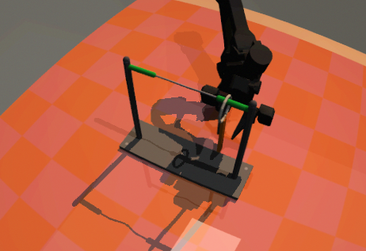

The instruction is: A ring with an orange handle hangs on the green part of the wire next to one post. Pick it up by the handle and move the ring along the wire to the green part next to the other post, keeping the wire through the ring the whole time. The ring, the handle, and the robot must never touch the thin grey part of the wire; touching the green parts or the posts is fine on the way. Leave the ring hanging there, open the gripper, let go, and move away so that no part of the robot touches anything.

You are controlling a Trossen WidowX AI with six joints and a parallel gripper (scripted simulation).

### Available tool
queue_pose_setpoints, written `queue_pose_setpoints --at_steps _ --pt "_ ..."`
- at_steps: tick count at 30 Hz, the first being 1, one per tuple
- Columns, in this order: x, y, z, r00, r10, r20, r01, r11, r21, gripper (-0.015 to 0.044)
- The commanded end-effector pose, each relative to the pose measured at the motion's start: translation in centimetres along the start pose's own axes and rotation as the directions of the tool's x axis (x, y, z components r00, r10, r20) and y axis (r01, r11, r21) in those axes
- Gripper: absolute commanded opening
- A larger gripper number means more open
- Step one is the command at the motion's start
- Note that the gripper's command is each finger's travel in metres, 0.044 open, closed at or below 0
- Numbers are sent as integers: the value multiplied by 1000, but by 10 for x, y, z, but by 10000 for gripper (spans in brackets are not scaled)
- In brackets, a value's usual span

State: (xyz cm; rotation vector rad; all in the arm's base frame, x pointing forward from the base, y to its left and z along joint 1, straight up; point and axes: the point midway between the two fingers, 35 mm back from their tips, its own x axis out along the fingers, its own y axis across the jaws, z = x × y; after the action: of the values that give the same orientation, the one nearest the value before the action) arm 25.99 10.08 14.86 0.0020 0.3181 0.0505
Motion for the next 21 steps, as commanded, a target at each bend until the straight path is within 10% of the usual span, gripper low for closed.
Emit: queue_pose_setpoints --at_steps 1,21 --pt "-9 -2 -2 1000 -6 2 6 1000 4 160" --pt "-9 -2 -2 1000 -6 2 6 1000 4 160"
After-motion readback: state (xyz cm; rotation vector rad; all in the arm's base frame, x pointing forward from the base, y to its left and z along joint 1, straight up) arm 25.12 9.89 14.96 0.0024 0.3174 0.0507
